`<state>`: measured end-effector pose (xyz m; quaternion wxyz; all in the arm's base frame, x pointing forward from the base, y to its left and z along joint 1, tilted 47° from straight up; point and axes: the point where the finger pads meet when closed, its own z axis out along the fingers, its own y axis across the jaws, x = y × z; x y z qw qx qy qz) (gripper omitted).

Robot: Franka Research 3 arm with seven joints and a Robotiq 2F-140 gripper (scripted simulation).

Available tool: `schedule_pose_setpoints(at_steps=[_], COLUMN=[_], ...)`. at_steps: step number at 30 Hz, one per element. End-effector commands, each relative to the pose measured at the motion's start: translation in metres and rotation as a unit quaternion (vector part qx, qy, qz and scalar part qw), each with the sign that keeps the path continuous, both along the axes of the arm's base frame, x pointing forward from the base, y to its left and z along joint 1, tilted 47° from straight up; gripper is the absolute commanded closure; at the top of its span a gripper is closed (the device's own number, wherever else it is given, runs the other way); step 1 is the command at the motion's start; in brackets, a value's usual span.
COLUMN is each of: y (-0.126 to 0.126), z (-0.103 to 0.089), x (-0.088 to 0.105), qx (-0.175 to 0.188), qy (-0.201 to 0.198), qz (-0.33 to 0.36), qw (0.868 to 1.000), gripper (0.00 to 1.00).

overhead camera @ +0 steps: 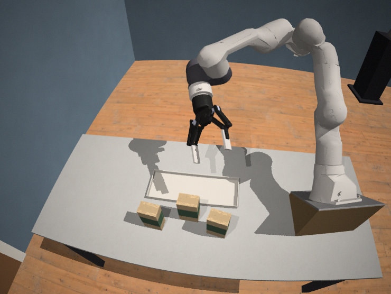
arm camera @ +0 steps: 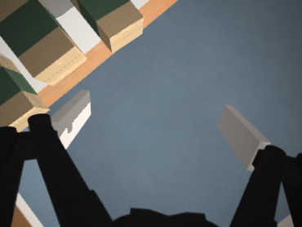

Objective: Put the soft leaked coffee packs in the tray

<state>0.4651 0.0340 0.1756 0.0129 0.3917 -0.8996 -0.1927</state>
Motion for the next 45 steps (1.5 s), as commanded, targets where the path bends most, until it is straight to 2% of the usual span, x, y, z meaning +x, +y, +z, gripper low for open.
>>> schedule_pose_setpoints(at_steps=[1, 6, 7, 9, 24, 25, 27, 41, 42, 45], y=[-0.002, -0.002, 0.001, 0.002, 0.002, 0.004, 0.004, 0.004, 0.004, 0.004], z=[-0.001, -0.001, -0.024, -0.03, -0.03, -0.05, -0.056, -0.057, -0.074, -0.08], x=[0.0, 0.0, -0.012, -0.016, -0.016, -0.027, -0.03, -0.03, -0.038, -0.041], qx=[-0.002, -0.002, -0.031, -0.039, -0.039, -0.065, -0.074, -0.075, -0.098, -0.106], qy=[-0.005, -0.005, 0.009, 0.013, 0.013, 0.026, 0.031, 0.031, 0.044, 0.048], qz=[0.012, 0.012, 0.085, 0.107, 0.107, 0.18, 0.205, 0.206, 0.278, 0.306], qw=[1.0, 1.0, 0.996, 0.993, 0.993, 0.981, 0.975, 0.975, 0.955, 0.945], gripper=[0.0, 0.0, 0.0, 0.0, 0.0, 0.0, 0.0, 0.0, 0.0, 0.0])
